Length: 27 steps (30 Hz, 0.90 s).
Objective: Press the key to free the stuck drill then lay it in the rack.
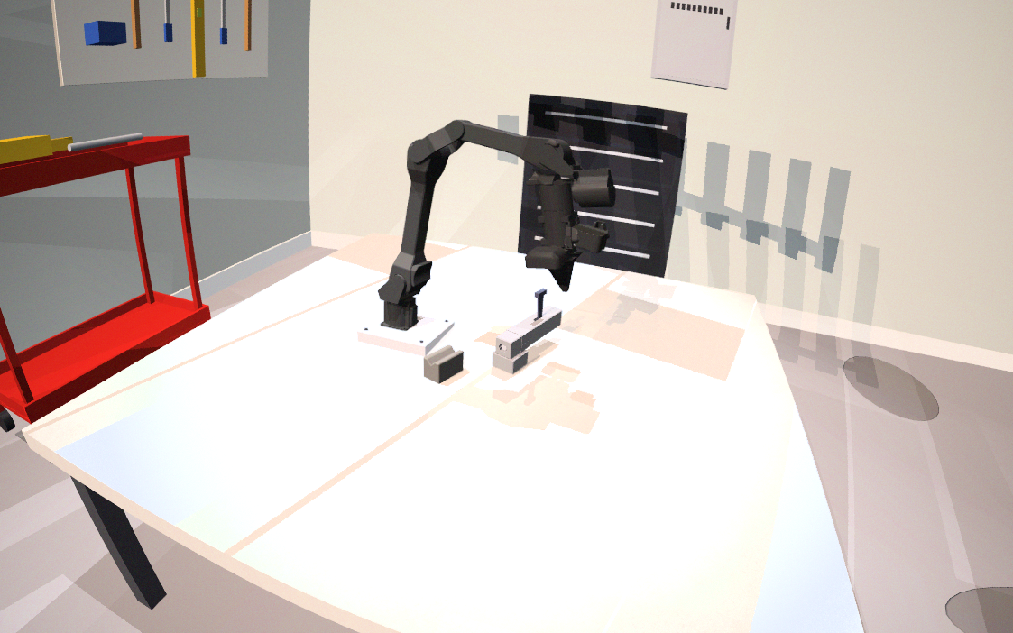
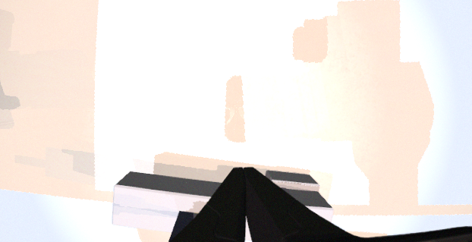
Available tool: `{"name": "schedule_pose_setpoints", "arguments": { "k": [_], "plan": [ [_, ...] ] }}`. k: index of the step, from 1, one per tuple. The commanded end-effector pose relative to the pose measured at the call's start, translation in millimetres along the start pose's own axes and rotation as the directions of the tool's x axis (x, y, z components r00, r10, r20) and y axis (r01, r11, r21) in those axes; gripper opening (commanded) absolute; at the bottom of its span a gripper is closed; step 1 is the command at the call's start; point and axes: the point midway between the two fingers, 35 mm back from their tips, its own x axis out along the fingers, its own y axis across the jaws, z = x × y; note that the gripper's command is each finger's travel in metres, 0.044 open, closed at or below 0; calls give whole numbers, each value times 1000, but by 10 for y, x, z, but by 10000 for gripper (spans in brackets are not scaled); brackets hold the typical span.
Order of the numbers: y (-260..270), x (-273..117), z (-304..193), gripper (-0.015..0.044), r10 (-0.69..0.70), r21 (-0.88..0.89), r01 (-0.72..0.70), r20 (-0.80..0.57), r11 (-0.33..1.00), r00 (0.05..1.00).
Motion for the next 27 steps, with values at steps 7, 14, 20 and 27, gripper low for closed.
{"name": "schedule_pose_setpoints", "arguments": {
  "k": [7, 14, 20, 27],
  "plan": [
    [405, 65, -600, 0, -35, 153, 66, -196, 986, 980],
    [408, 113, -593, 0, -33, 146, 62, -195, 987, 980],
    [399, 187, -630, 0, -35, 152, 65, -196, 986, 980],
    [404, 215, -632, 0, -35, 153, 66, -196, 986, 980]
  ]
}}
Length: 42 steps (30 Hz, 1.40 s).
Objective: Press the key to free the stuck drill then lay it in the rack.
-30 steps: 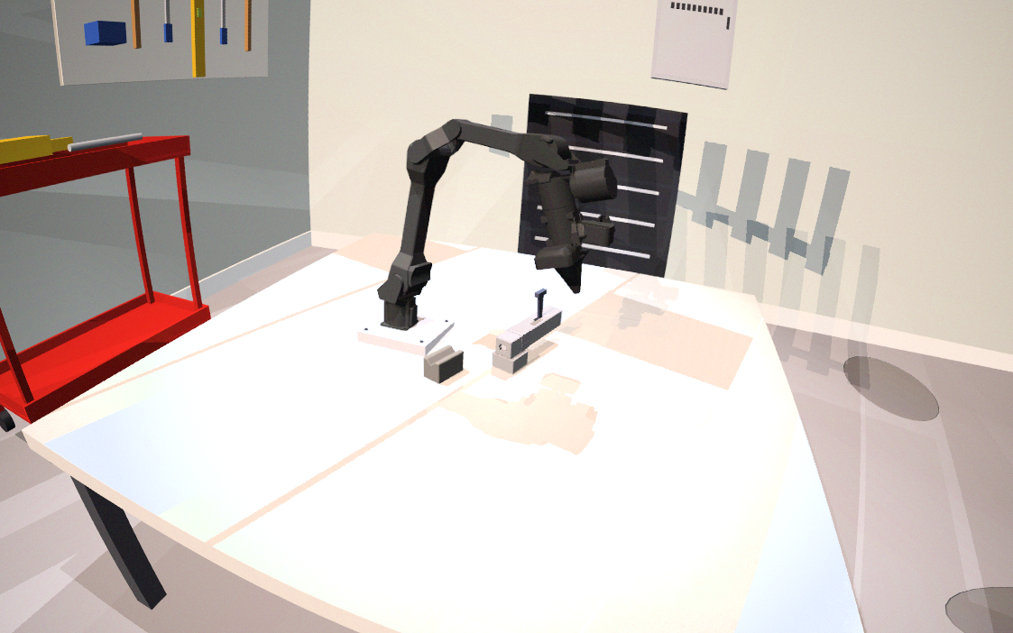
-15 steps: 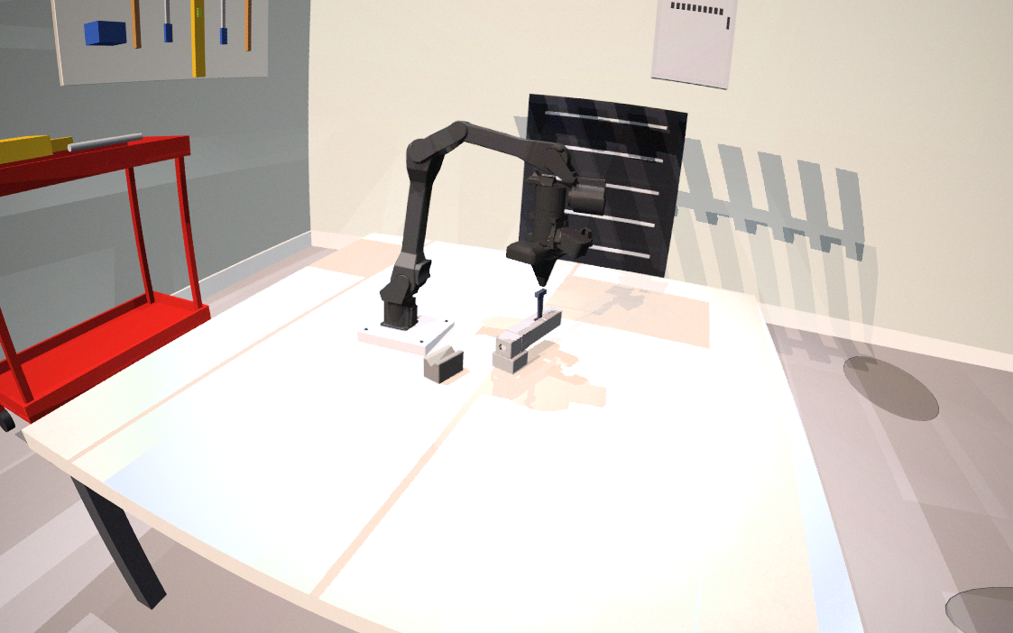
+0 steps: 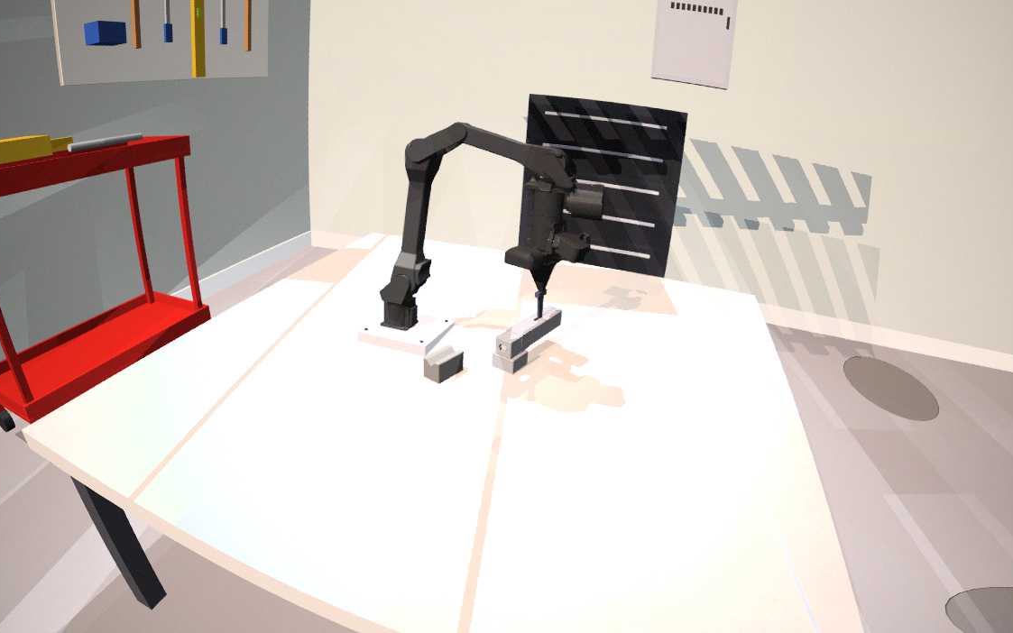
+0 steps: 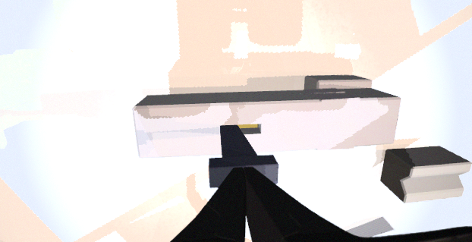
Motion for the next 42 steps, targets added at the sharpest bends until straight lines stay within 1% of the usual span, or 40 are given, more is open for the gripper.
{"name": "schedule_pose_setpoints", "arguments": {
  "k": [1, 42],
  "plan": [
    [1, 37, 0, 0, -3, 6, 3, -2, 1000, 1000],
    [23, 183, -39, 0, -2, 7, 2, -3, 1000, 1000]
  ]
}}
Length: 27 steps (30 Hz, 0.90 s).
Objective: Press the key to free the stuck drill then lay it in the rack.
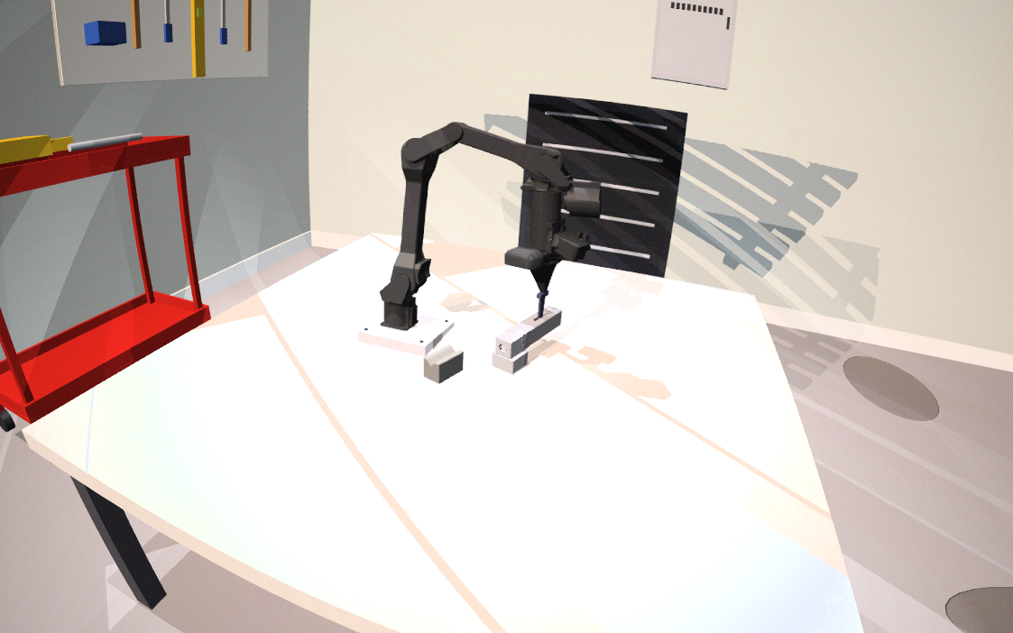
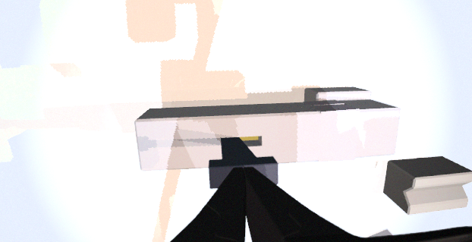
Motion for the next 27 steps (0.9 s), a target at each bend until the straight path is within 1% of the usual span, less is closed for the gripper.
{"name": "schedule_pose_setpoints", "arguments": {
  "k": [1, 27],
  "plan": [
    [28, 144, -74, 0, -2, -2, 1, -48, 1000, 999],
    [41, 235, -84, 0, -1, -2, 1, -48, 1000, 999]
  ]
}}
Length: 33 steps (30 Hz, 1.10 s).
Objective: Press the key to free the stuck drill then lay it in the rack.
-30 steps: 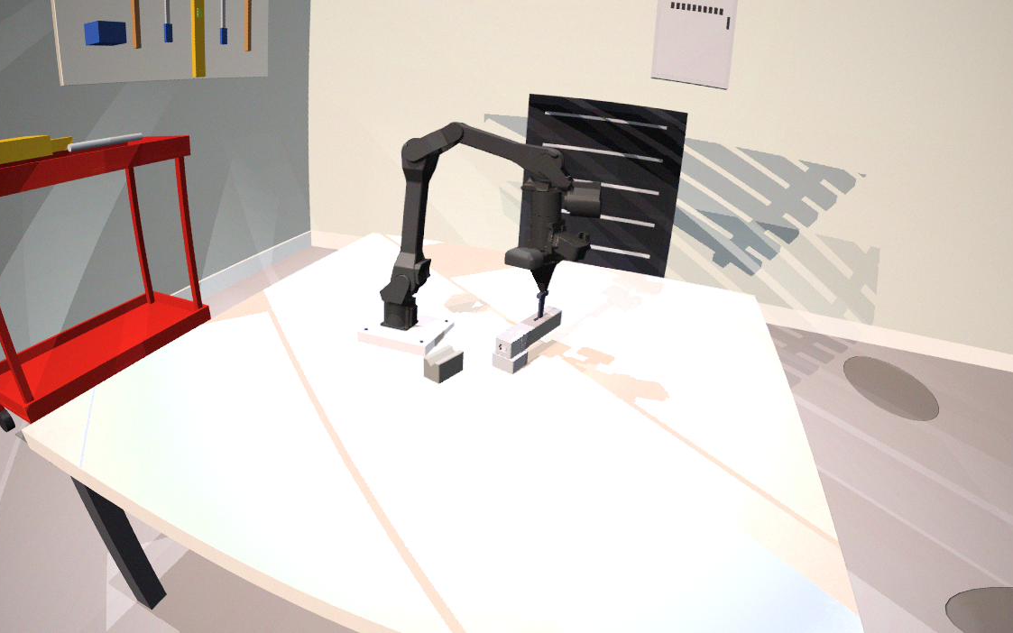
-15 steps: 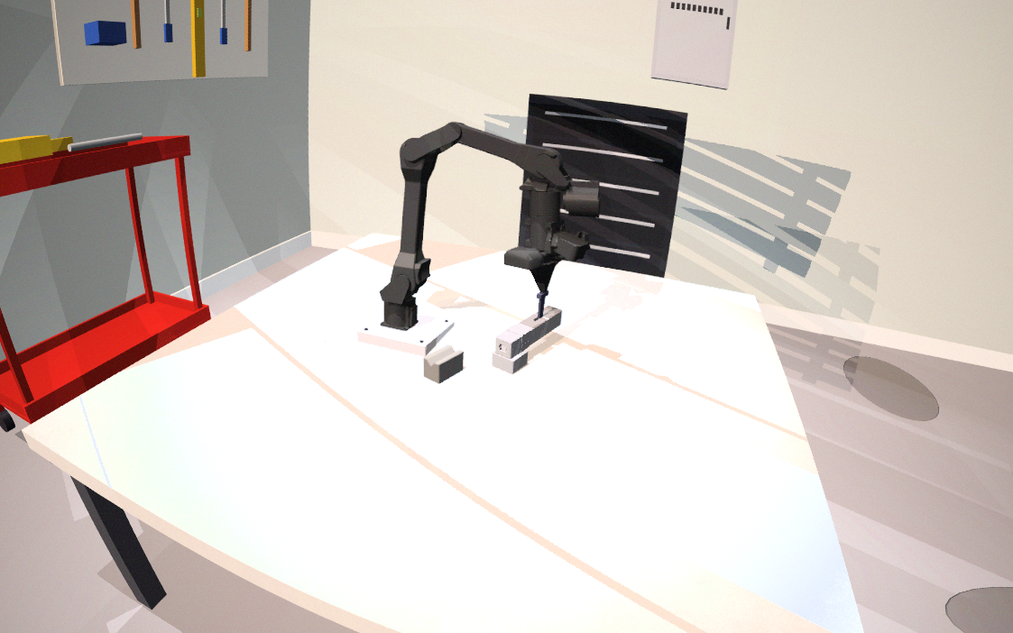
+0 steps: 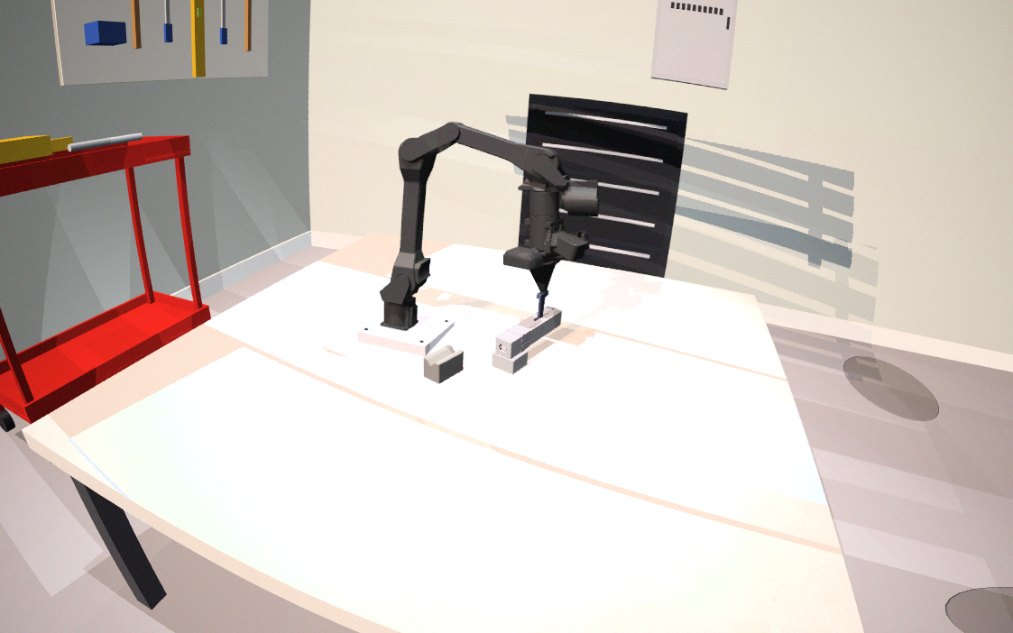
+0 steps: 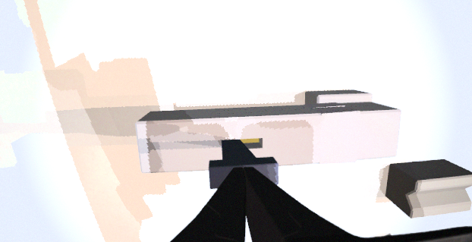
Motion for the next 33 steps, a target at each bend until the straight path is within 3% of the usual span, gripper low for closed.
{"name": "schedule_pose_setpoints", "arguments": {
  "k": [1, 33],
  "plan": [
    [45, 212, -77, 0, -3, -5, 3, -64, 1000, 998],
    [66, 291, -75, 0, -3, -5, 2, -64, 1000, 998]
  ]
}}
